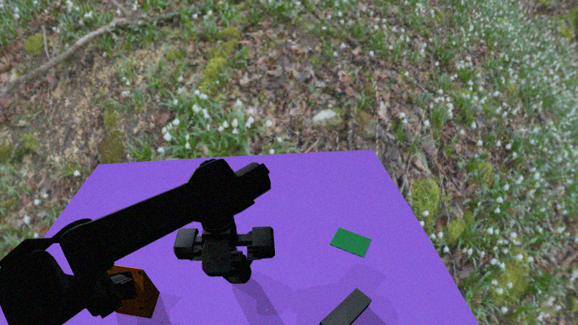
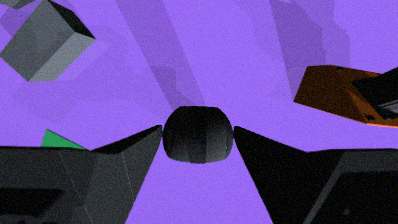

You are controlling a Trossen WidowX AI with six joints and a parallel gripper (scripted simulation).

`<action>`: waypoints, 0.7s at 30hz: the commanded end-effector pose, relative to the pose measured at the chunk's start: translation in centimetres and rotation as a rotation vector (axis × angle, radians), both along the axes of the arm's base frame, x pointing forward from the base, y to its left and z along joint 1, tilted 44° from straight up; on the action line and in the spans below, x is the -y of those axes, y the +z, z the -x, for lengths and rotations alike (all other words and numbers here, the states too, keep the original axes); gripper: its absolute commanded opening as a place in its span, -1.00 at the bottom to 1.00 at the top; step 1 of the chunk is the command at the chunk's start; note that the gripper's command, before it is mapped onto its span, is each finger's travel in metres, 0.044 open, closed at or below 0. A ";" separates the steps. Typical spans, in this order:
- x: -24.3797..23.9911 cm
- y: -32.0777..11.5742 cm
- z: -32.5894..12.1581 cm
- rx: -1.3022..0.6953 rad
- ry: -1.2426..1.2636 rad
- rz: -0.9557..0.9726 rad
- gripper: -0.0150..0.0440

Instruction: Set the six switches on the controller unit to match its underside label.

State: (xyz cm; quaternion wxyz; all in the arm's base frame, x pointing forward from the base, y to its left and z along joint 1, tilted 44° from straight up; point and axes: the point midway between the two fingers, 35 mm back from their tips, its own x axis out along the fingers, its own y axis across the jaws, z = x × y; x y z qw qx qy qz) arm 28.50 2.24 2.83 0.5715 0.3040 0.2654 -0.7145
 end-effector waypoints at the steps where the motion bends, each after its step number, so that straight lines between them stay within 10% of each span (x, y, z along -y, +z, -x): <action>1: 0.7 -0.1 0.4 -0.013 -0.001 0.009 0.65; 21: 2.1 0.6 0.7 -0.014 -0.001 0.010 0.65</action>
